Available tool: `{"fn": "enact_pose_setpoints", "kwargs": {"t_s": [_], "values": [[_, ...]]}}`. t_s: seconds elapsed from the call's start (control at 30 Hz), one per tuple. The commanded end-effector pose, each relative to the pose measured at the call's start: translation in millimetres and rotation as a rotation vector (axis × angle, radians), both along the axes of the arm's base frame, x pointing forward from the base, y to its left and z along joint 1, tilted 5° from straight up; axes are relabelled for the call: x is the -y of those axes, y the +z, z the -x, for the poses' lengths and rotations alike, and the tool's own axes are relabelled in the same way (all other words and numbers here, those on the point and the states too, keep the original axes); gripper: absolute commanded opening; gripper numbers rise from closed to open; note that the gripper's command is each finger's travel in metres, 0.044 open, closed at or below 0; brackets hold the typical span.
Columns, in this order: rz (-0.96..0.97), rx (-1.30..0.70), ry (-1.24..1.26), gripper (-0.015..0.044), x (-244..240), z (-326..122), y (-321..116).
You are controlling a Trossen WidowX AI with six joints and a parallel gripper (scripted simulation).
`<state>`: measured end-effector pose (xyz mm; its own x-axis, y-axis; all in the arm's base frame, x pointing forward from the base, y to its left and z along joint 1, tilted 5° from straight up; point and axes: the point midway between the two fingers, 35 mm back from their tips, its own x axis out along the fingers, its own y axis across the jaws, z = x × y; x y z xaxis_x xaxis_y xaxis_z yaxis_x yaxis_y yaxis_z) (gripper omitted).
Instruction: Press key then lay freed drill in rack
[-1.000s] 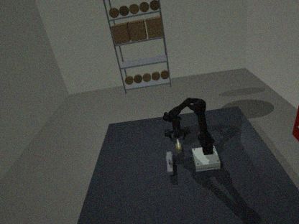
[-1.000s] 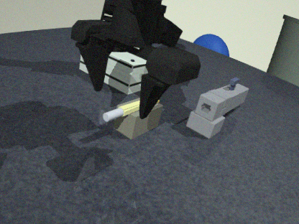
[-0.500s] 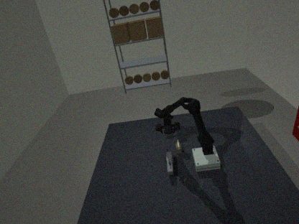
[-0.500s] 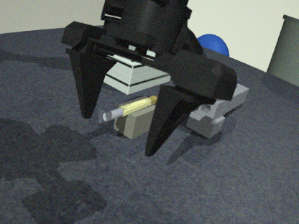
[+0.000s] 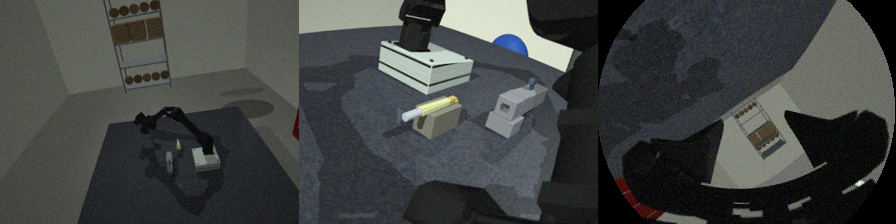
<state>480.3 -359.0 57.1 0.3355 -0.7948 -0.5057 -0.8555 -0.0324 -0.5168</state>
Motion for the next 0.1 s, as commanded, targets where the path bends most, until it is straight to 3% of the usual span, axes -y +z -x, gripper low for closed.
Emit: {"fn": "enact_pose_setpoints", "kwargs": {"t_s": [0.0,0.07], "values": [[0.14,0.185,-0.092,0.044,6.3,-41.4,0.0],[0.161,0.218,-0.108,0.044,6.4,-46.8,0.1]]}}
